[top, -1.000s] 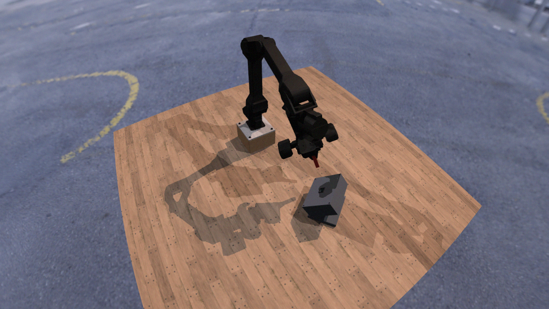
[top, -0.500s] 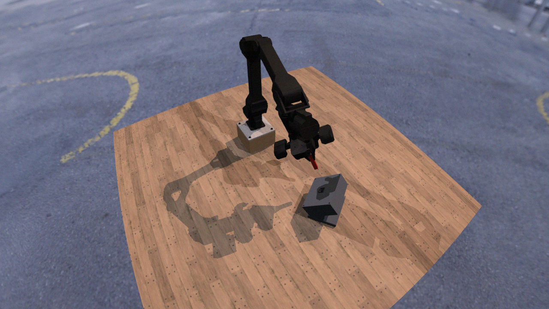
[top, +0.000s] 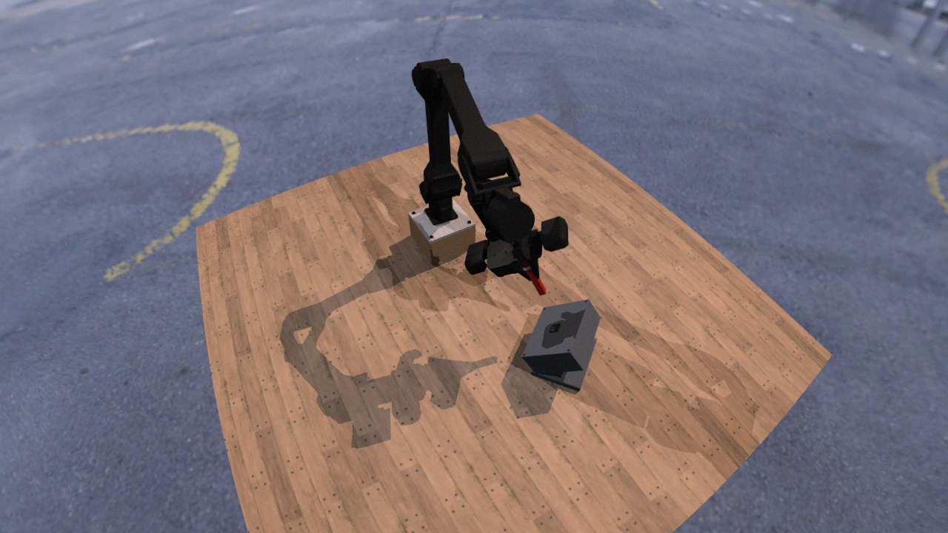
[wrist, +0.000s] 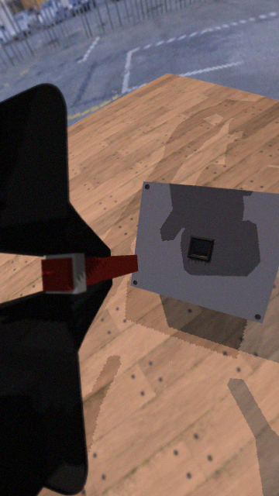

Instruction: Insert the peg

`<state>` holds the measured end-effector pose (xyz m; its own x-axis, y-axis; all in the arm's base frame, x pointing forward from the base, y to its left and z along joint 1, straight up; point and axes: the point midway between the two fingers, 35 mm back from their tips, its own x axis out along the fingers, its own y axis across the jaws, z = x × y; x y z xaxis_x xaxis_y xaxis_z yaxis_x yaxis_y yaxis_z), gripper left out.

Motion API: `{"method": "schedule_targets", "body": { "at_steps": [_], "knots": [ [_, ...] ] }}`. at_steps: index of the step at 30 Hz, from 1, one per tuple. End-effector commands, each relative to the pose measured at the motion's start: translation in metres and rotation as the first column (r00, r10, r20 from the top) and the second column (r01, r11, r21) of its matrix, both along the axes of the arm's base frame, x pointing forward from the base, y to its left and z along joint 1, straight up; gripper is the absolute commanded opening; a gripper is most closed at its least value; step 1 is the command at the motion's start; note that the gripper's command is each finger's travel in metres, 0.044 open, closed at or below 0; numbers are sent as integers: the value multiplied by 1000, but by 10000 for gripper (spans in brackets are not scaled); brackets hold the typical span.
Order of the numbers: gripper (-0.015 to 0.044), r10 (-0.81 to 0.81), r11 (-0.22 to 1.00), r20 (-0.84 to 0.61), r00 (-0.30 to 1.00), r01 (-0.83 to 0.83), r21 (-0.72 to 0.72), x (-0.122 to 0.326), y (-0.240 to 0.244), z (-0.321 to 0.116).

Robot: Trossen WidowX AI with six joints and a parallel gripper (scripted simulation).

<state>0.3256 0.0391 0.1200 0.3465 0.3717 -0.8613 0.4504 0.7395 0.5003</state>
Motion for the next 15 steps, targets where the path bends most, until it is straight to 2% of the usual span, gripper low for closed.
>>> {"method": "schedule_targets", "body": {
  "at_steps": [1,15],
  "knots": [
    [0,-31,999,17,999,31,23,2,-4,5],
    [0,-137,987,34,990,133,93,4,-20,12]
  ]
}}
